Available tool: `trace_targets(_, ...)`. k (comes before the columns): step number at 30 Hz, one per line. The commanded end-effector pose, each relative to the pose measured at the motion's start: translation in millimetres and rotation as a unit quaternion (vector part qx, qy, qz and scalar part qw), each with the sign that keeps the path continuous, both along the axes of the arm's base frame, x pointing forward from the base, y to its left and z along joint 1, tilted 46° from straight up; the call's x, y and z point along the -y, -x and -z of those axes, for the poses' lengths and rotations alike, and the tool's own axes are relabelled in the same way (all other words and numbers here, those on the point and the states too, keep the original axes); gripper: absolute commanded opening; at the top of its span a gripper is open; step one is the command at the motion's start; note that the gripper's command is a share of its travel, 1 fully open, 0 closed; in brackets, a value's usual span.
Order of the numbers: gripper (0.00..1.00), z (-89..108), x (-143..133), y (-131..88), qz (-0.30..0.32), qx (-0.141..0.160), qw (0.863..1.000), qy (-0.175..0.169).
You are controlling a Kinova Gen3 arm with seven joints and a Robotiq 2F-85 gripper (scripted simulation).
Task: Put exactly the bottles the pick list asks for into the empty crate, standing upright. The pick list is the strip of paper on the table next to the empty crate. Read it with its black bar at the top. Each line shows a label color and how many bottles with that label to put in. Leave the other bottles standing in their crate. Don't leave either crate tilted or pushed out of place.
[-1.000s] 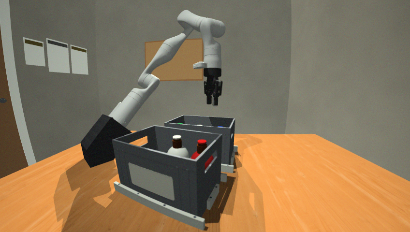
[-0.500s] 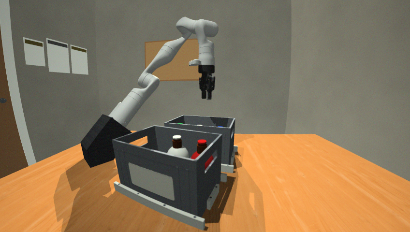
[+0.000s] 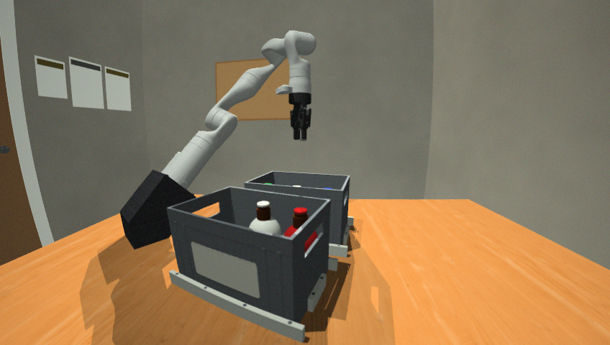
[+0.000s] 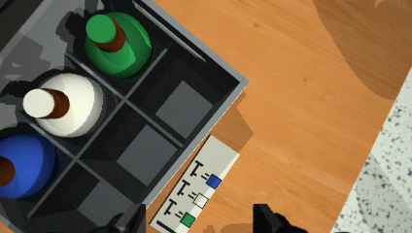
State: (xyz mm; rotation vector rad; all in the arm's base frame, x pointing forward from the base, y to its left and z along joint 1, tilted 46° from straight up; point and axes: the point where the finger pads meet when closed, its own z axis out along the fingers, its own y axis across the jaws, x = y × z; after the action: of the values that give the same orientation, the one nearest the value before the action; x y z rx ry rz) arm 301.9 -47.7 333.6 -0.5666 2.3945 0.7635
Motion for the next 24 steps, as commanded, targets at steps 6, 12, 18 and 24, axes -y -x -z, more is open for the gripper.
trace_targets(6, 0.67, -21.0, -13.9, 22.6, 0.006, 0.004, 1.0, 0.011)
trace_targets(12, 0.67, -37.9, -30.3, 41.3, 0.006, 0.004, 1.0, 0.011)
trace_targets(18, 0.67, -54.5, -45.8, 60.4, 0.005, 0.004, 1.0, 0.013)
trace_targets(24, 0.67, -65.3, -56.2, 73.4, 0.005, 0.003, 1.0, 0.014)
